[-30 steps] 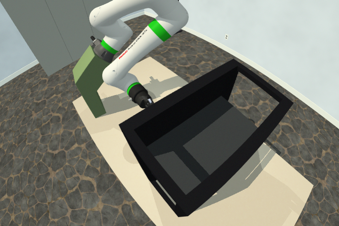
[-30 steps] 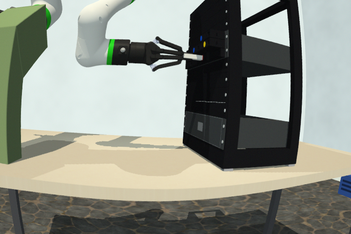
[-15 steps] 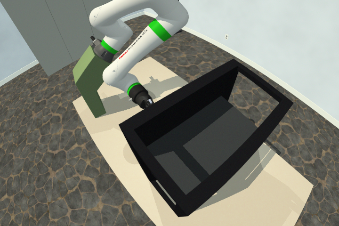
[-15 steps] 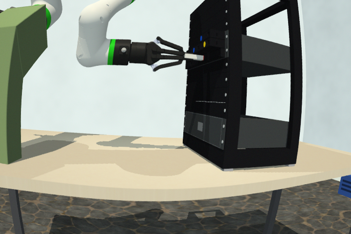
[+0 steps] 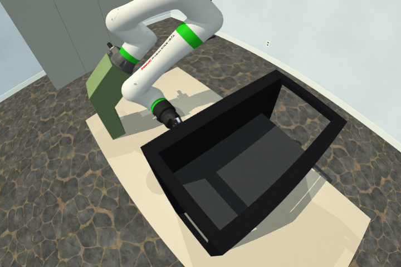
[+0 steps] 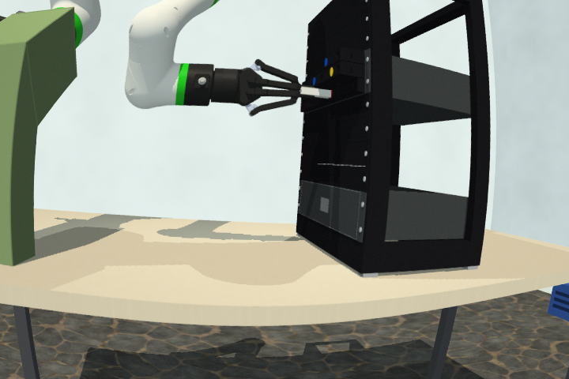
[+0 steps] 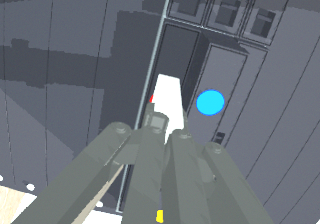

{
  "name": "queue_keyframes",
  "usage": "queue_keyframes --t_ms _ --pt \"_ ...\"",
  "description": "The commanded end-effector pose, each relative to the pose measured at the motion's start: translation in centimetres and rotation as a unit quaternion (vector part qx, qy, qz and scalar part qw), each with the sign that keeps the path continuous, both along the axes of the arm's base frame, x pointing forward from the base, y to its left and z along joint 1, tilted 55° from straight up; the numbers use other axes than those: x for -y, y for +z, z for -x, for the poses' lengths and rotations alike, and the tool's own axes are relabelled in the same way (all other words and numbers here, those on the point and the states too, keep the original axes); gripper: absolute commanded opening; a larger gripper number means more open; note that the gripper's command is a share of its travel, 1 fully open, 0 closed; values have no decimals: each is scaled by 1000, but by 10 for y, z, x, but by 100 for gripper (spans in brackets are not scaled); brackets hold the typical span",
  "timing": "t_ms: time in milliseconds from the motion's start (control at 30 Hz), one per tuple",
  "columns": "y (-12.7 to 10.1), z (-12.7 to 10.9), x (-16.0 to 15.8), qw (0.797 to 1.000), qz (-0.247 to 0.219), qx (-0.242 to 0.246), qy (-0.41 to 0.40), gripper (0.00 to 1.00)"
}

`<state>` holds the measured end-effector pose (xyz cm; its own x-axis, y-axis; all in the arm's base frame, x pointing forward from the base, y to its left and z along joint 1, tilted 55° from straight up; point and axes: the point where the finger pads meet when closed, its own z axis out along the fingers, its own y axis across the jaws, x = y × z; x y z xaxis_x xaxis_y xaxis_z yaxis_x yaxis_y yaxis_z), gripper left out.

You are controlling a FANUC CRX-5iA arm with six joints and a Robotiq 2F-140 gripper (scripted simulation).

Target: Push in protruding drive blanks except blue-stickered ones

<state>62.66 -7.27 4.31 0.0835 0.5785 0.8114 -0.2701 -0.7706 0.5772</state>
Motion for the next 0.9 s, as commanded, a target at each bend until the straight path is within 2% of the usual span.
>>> queue_keyframes --t_ms 0,867 --pt "0 0 0 1000 0 0 0 0" --pt "0 -4 1 1000 0 0 0 0"
